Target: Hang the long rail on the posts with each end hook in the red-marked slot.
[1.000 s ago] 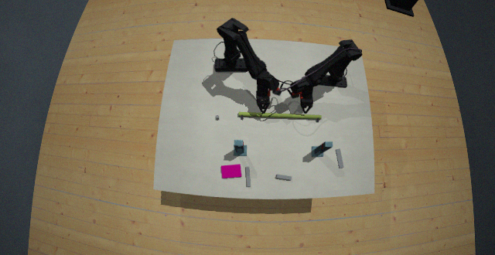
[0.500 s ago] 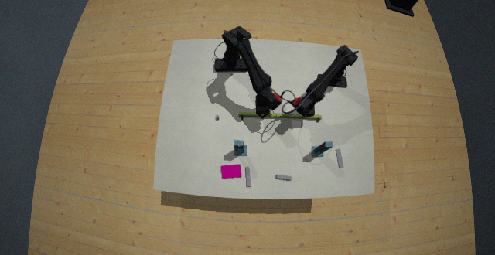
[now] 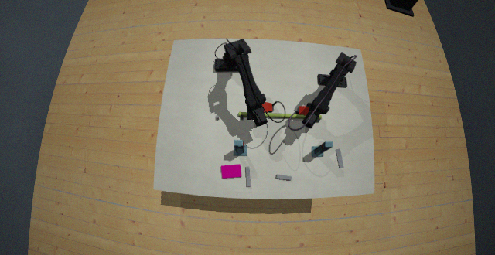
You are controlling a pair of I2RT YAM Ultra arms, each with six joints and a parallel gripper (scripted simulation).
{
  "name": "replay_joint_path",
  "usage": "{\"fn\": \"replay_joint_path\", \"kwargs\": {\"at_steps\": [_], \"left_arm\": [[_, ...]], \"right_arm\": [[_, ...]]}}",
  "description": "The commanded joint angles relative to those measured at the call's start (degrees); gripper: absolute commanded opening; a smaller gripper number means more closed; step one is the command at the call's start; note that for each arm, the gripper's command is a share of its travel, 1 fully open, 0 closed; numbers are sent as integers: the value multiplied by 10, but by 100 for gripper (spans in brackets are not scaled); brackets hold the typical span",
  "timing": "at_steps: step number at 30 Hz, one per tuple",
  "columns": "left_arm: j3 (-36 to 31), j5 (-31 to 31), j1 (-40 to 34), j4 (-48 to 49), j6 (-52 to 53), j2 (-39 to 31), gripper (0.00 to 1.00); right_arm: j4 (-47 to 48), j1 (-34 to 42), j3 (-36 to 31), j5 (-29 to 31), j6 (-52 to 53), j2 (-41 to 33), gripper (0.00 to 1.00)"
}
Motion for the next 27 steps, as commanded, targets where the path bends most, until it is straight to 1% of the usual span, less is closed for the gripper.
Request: {"fn": "replay_joint_path", "kwargs": {"at_steps": [1, 6, 10, 27], "left_arm": [[21, 10, -1, -14, 7, -4, 48], [13, 15, -4, -19, 11, 0, 48], [4, 16, -8, 9, 3, 7, 48], [-37, 16, -12, 59, -3, 23, 48]], "right_arm": [[-25, -10, 26, -17, -11, 11, 48], [-25, -8, 28, -16, -12, 7, 48], [-30, -5, 20, -21, -15, 8, 48], [30, 4, -13, -22, 0, 34, 48]]}}
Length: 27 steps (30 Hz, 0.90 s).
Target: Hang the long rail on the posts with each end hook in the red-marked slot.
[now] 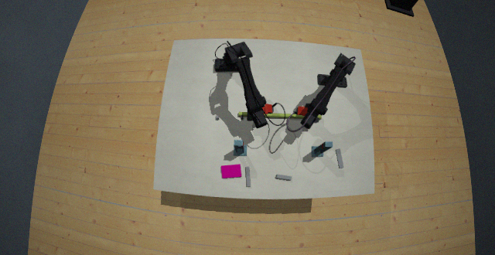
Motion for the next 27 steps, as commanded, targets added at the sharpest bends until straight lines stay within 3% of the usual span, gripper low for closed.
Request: {"fn": "replay_joint_path", "kwargs": {"at_steps": [1, 15, 27], "left_arm": [[-12, 7, -6, 25, -4, 6, 48], [-12, 6, -7, 27, -3, 3, 48], [-8, 2, -3, 22, -1, 3, 48]], "right_arm": [[19, 5, -11, -12, 6, 3, 48], [29, 6, -21, -12, 6, 5, 48], [27, 0, -13, -7, 0, 7, 31]]}}
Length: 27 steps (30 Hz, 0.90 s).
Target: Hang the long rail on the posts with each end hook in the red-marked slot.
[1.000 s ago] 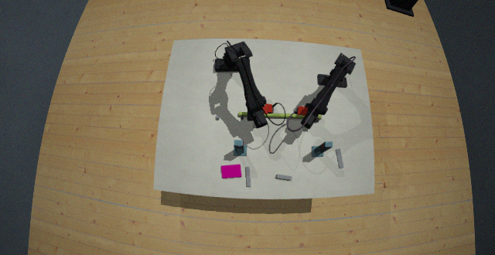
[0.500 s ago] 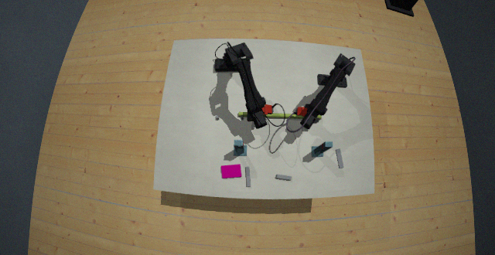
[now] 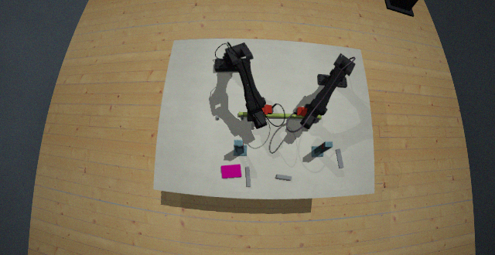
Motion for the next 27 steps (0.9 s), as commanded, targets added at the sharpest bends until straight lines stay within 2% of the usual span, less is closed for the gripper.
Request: {"fn": "replay_joint_path", "kwargs": {"at_steps": [1, 13, 14, 15, 17, 18, 19, 21, 22, 27], "left_arm": [[1, 2, -2, 1, -1, -2, 48], [1, 2, -2, 1, -1, -2, 48], [1, 2, -2, 1, -1, -2, 48], [1, 2, -2, 1, -1, -2, 48], [1, 2, -2, 1, -1, -2, 48], [1, 2, -2, 1, -1, -2, 48], [1, 2, -2, 1, -1, -2, 44], [1, 2, -2, 1, -1, -2, 44], [1, 2, -2, 1, -1, -2, 40], [1, 2, -2, 1, -1, -2, 35]], "right_arm": [[-2, 0, 2, -7, 0, -3, 31], [-1, -4, 4, -12, -4, -2, 18], [-1, -4, 4, -12, -4, -2, 7], [-1, -4, 4, -12, -4, -2, 0], [-1, -4, 4, -12, -4, -2, 0], [-1, -1, 3, -7, -2, -4, 11], [-1, -1, 3, -7, -2, -4, 19], [-1, -1, 3, -7, -2, -4, 19], [-1, -1, 3, -7, -2, -4, 19], [-1, -1, 3, -7, -2, -4, 19]]}}
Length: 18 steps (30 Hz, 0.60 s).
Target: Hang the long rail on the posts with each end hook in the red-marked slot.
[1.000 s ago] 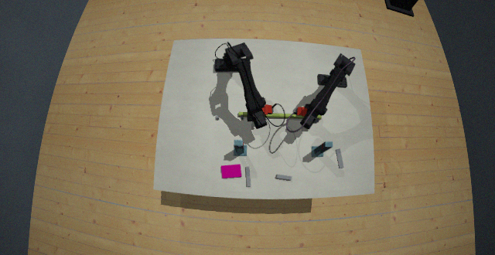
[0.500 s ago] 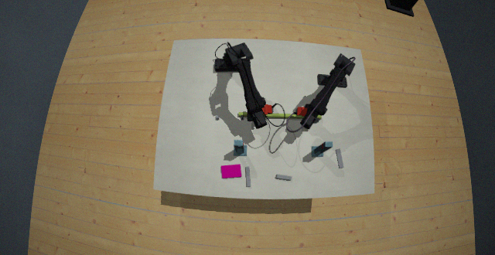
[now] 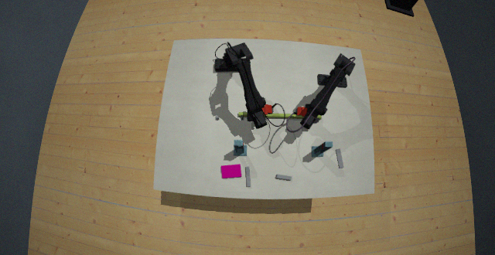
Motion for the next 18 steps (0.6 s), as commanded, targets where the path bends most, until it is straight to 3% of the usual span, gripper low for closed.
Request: {"fn": "replay_joint_path", "kwargs": {"at_steps": [1, 14, 16, 18], "left_arm": [[1, 2, -2, 1, -1, -2, 35], [1, 2, 0, 1, 1, -2, 18], [1, 2, 0, 1, 1, -2, 0], [1, 2, 0, 1, 1, -2, 0]], "right_arm": [[2, -1, 3, -6, -1, -5, 19], [2, -1, 3, -6, -1, -5, 19], [2, -1, 3, -6, -1, -5, 19], [2, -1, 3, -6, -1, -5, 19]]}}
